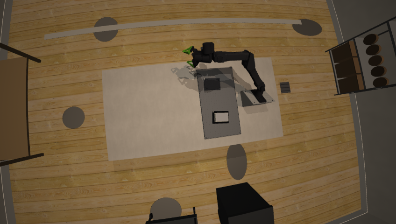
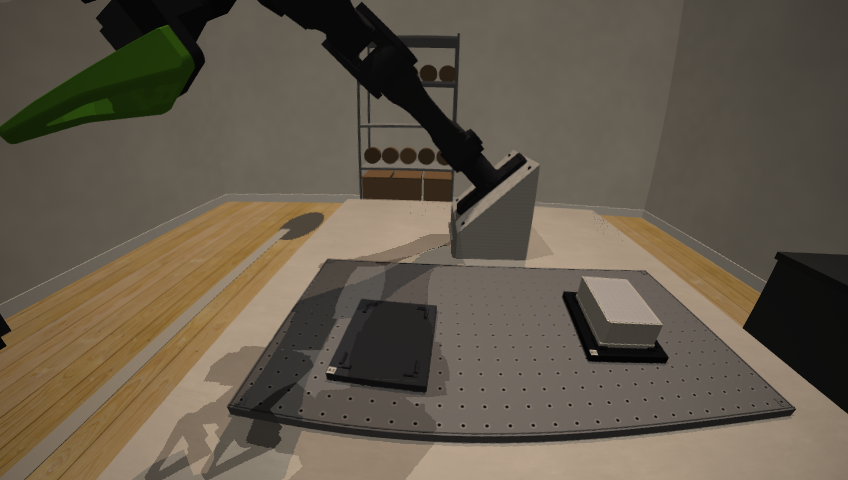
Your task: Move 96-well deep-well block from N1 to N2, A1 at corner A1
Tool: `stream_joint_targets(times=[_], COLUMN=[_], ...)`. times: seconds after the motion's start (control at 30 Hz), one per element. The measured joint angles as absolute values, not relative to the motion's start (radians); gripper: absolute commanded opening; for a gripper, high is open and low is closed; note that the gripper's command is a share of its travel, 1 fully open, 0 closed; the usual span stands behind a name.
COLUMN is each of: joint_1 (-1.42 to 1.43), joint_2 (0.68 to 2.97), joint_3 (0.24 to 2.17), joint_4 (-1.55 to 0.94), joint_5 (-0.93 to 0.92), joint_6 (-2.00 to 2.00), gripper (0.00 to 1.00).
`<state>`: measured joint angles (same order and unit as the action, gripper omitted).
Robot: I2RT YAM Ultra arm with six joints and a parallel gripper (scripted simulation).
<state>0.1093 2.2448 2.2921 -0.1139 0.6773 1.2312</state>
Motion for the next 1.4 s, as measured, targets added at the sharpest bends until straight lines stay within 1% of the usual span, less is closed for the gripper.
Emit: stream_joint_targets(times=[0.17,0.33,0.47,0.7,1.0,1.23,1.4], joint_1=[0.131,0.144,0.146,0.169,0.186,0.207,0.222], joint_2=[2.259,2.281,2.288,2.296,2.332,2.332,2.359], joint_3=[2.204,2.215,2.273,2.163,2.239,2.130,2.140], joint_4=[-0.095,-0.149,-0.202,-0.182,-0.289,-0.266,-0.316], joint_5=[0.684,0.678,0.673,0.680,0.669,0.677,0.670], joint_6=[1.227,1.216,1.198,1.192,1.160,1.155,1.137], gripper=[1.00,1.00,1.00,1.00,1.00,1.00,1.00])
